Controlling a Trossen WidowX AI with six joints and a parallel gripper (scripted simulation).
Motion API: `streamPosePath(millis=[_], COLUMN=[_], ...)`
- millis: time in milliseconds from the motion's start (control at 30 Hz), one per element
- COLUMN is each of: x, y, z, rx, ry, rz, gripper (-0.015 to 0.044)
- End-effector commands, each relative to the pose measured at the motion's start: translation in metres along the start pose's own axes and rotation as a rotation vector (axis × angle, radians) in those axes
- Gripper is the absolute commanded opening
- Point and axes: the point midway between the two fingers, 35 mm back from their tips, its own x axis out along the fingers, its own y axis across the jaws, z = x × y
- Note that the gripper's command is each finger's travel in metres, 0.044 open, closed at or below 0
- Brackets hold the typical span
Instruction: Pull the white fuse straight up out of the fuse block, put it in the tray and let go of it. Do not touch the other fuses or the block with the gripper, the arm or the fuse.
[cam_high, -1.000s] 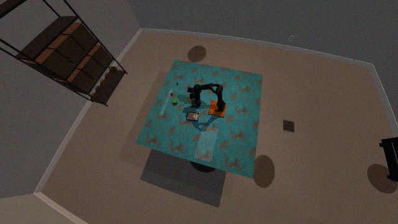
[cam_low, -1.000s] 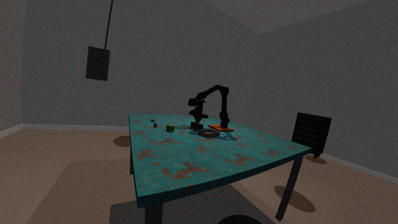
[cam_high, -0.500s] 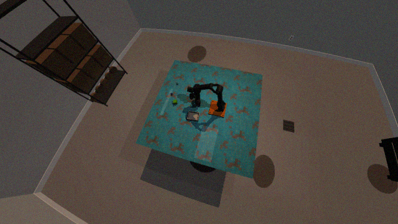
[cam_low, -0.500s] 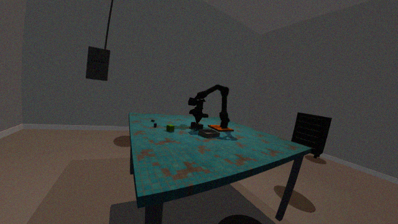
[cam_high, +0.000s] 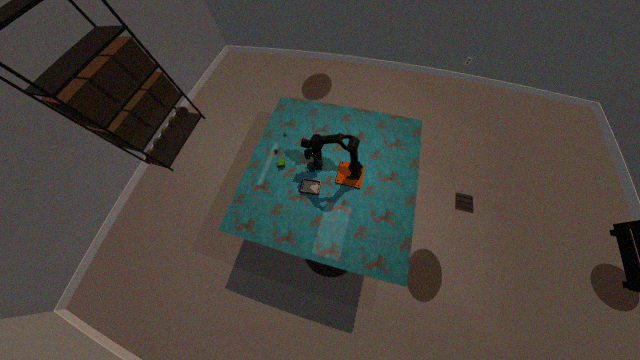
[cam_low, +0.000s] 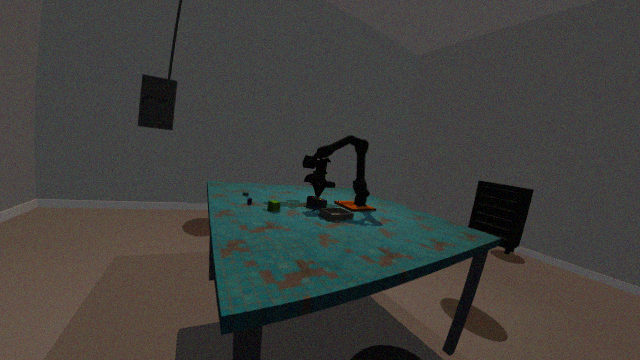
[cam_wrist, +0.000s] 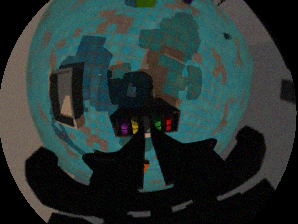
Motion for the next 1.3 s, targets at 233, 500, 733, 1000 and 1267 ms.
streamPosePath(millis=[233,500,733,1000,1267], x=[-0.006,-0.01,-0.014,-0.018,-0.022], y=[0.0,0.0,0.0,0.0,0.0], z=[0.0,0.0,0.0,0.0,0.0], rx=[0.002,0.002,0.002,0.003,0.003], ry=[-0.002,-0.002,-0.002,-0.002,-0.001], rz=[-0.002,-0.002,-0.002,-0.003,-0.003], gripper=[0.0,0.0,0.0,0.0,0.0])
